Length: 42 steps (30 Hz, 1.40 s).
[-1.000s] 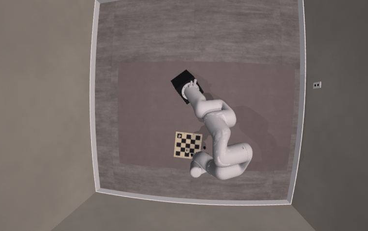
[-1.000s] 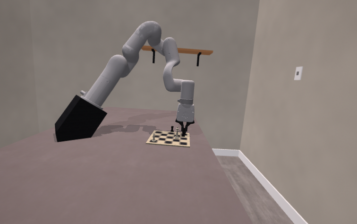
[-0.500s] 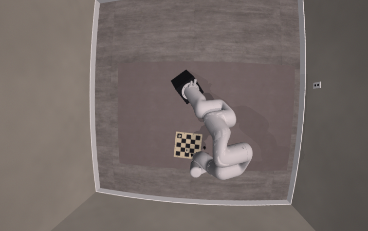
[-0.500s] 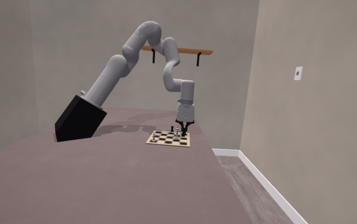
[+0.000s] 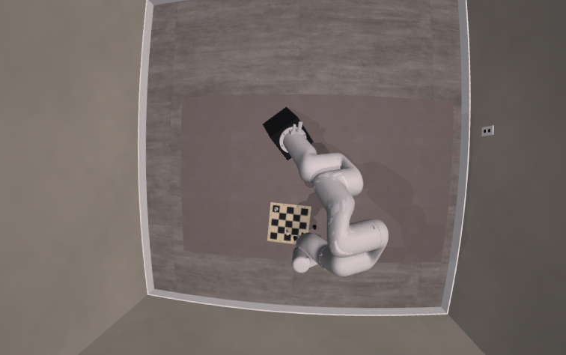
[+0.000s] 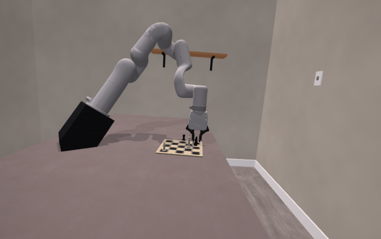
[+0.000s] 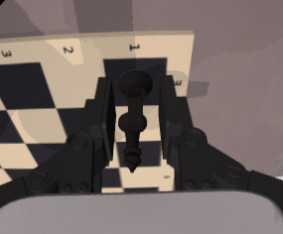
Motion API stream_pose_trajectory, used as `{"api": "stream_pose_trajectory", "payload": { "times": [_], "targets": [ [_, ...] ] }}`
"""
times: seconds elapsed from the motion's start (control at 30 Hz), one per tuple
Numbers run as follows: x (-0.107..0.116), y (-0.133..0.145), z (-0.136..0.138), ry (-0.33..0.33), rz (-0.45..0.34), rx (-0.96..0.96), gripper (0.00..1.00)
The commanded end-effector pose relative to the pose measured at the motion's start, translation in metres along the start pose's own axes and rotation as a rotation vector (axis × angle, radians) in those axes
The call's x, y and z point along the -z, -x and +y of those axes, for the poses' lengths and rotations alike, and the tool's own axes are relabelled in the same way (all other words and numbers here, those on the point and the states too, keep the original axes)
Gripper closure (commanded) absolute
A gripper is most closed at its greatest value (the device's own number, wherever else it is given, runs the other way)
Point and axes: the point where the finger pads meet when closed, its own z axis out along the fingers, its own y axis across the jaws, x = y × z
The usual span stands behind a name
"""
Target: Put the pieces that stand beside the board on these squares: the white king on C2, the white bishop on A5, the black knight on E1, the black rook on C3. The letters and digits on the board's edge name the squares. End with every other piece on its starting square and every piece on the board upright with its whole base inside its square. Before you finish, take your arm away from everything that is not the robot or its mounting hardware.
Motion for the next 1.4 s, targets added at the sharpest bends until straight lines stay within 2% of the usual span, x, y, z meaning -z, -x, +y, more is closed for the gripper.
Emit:
{"api": "stream_pose_trajectory", "payload": {
  "times": [0.0,0.53,0.7,1.0,1.37],
  "targets": [
    [0.001,0.000,0.001,0.003,0.000,0.000,0.63],
    [0.006,0.000,0.001,0.003,0.000,0.000,0.63],
    [0.023,0.000,0.001,0.003,0.000,0.000,0.63],
    [0.071,0.000,0.001,0.003,0.000,0.000,0.63],
    [0.091,0.000,0.001,0.003,0.000,0.000,0.63]
  ]
}}
